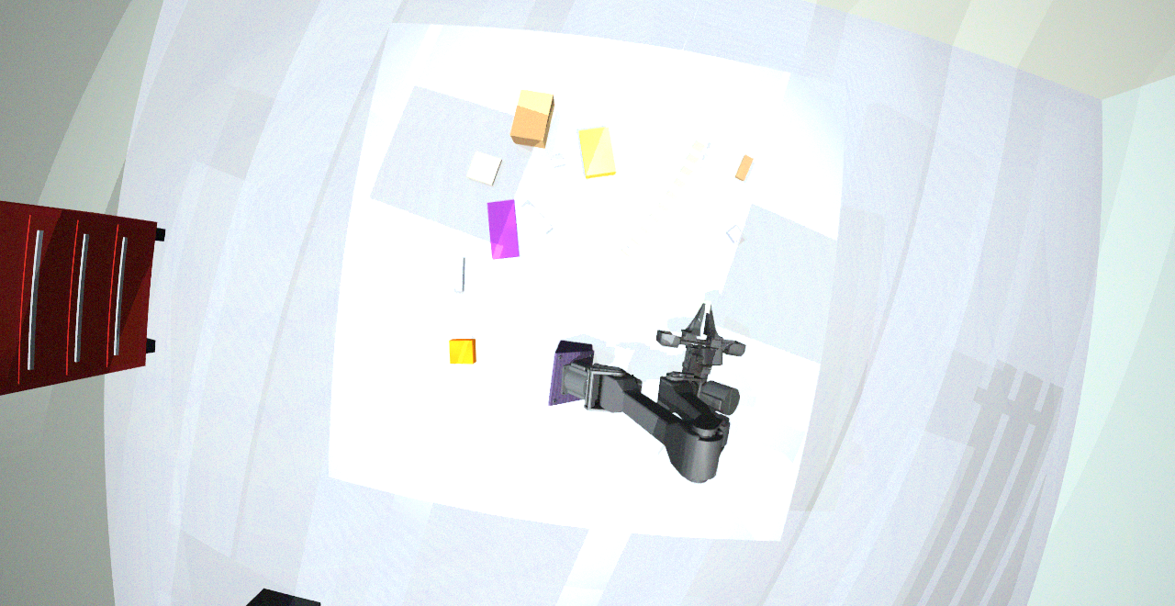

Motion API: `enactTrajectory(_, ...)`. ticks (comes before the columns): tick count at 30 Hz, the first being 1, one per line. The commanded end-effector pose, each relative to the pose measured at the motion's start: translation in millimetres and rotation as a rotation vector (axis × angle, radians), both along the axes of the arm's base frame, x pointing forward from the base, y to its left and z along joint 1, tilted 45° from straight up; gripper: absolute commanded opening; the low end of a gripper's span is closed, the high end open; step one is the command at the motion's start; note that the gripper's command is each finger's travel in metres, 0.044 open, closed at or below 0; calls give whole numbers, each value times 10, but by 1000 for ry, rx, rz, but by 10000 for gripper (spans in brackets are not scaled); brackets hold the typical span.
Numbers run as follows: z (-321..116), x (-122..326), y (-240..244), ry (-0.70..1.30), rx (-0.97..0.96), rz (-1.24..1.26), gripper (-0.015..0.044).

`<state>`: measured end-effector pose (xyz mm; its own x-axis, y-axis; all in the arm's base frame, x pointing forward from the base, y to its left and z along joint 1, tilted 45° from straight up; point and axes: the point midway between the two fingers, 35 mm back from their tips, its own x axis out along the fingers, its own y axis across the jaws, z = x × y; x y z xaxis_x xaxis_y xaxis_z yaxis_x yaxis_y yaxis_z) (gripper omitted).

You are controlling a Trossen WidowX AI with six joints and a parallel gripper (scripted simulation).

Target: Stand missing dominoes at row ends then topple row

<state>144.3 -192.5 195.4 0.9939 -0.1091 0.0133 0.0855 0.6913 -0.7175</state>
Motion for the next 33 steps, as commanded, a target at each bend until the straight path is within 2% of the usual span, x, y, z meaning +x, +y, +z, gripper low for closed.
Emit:
enactTrajectory(1,-30,-1,-67,2,-13,3,30)
enactTrajectory(33,-530,-5,-477,6,-18,2,30)
